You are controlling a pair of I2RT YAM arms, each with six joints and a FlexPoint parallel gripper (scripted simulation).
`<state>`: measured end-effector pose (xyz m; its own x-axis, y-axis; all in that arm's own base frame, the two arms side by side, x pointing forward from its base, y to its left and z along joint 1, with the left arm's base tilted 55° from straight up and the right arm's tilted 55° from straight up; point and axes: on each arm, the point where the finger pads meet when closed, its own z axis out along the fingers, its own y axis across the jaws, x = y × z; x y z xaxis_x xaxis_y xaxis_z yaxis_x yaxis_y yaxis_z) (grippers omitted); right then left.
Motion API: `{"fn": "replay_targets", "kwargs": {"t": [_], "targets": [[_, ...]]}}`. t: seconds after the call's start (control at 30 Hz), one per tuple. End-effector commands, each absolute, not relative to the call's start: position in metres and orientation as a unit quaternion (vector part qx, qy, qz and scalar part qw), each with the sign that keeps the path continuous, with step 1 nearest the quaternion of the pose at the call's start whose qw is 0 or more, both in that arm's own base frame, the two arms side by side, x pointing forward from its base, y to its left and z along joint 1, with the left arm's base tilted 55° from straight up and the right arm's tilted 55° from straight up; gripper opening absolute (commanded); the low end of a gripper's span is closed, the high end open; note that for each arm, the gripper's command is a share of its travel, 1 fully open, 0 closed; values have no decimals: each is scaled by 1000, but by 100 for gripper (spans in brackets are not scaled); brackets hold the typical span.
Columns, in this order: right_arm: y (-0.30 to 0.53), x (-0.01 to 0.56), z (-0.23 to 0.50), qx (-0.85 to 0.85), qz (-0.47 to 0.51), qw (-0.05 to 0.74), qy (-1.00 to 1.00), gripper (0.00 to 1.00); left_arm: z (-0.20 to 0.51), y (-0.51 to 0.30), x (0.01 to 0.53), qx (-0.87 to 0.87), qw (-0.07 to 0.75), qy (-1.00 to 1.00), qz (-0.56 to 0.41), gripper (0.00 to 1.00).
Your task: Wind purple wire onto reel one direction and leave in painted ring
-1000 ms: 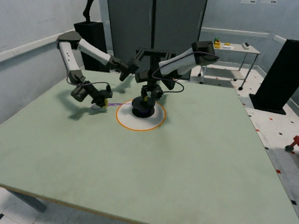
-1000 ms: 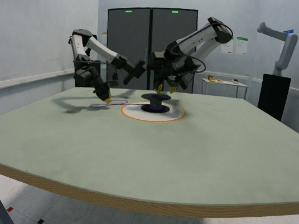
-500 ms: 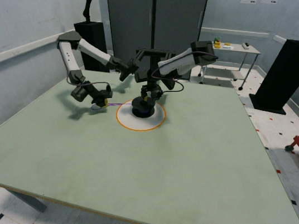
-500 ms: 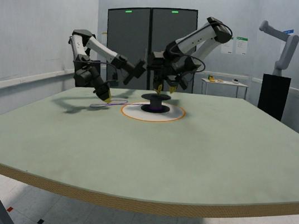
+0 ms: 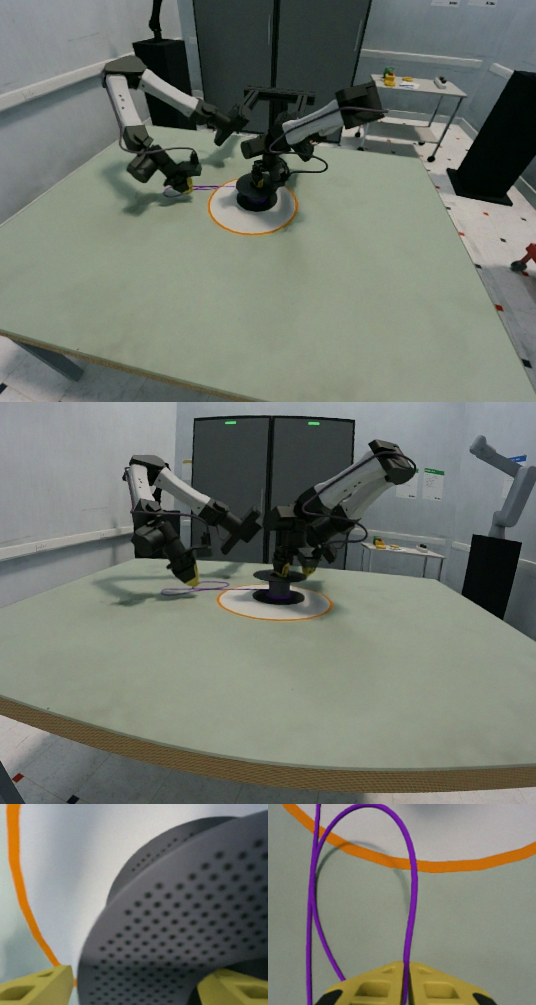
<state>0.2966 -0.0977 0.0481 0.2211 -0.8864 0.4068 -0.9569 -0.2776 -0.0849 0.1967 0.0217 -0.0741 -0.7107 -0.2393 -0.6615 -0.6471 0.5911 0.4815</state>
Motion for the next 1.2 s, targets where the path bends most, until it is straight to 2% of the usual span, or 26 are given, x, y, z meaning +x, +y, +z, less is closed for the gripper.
{"fn": "replay_targets", "kwargs": {"t": [0.0,0.17,0.73,1.17], "targets": [[-94,302,56,780,204,86,-586,0,-74,18,203,-252,289,851,360,74],[-94,301,56,780,204,86,-586,0,-71,17,200,-252,289,851,360,74],[-93,299,54,780,203,87,-586,0,-71,17,200,-252,289,851,360,49],[-94,300,55,780,199,88,-586,0,-68,22,212,-185,260,868,381,49]]}}
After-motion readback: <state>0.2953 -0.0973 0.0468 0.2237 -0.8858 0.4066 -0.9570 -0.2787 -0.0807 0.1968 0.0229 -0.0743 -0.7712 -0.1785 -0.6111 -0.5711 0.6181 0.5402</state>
